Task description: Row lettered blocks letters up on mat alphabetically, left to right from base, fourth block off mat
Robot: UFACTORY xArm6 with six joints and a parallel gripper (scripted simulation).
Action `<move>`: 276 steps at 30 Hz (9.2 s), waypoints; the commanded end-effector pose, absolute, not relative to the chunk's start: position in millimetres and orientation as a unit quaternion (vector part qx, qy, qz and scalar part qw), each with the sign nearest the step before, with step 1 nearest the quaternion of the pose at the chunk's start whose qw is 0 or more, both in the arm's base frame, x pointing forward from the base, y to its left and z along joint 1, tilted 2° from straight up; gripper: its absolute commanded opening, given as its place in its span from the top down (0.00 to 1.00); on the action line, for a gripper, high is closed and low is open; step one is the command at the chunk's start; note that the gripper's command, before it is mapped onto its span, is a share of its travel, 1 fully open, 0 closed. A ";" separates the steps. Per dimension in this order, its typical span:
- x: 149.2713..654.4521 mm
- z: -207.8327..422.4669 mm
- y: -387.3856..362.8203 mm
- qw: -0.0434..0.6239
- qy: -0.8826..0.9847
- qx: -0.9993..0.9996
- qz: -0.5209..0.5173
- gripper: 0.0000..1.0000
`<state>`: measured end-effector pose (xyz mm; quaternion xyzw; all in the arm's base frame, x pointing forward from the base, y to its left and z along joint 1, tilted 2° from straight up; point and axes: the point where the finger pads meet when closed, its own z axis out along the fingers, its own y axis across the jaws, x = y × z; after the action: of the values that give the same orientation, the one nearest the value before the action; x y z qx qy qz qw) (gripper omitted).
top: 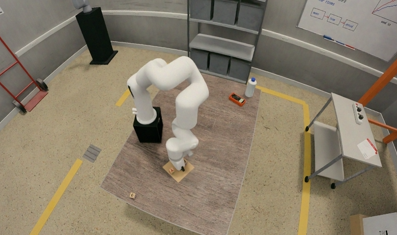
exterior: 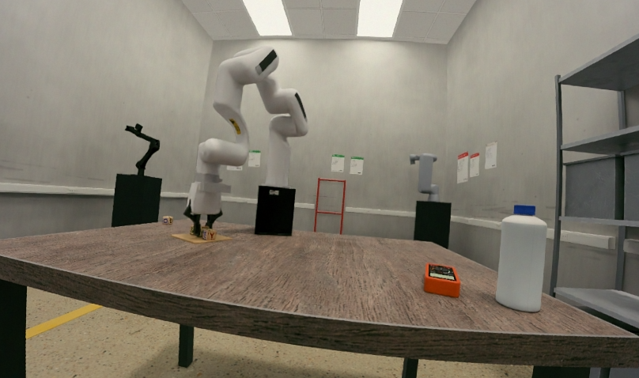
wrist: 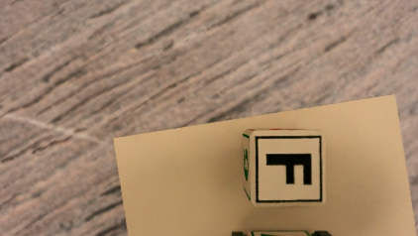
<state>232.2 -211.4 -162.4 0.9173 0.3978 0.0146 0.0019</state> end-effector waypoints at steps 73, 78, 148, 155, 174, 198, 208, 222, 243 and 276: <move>232.9 -166.0 -211.9 0.005 0.398 0.917 0.016 0.72; 232.9 -166.0 -211.9 0.005 0.398 0.917 0.016 0.68; 230.2 -77.5 -212.5 0.005 0.398 0.917 0.016 0.52; 230.1 -76.1 -212.4 0.005 0.398 0.917 0.016 0.52; 230.1 -76.0 -212.4 0.005 0.398 0.917 0.016 0.00; 229.5 -53.8 -212.6 0.005 0.398 0.917 0.016 0.00; 228.0 -6.3 -212.9 0.005 0.398 0.917 0.016 0.00; 227.5 8.5 -213.0 0.005 0.398 0.917 0.016 0.00; 227.5 8.5 -213.0 0.005 0.398 0.917 0.016 0.00; 227.5 8.5 -213.0 0.005 0.398 0.917 0.016 0.00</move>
<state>226.8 -212.3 7.8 0.9172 0.3980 0.0155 0.0040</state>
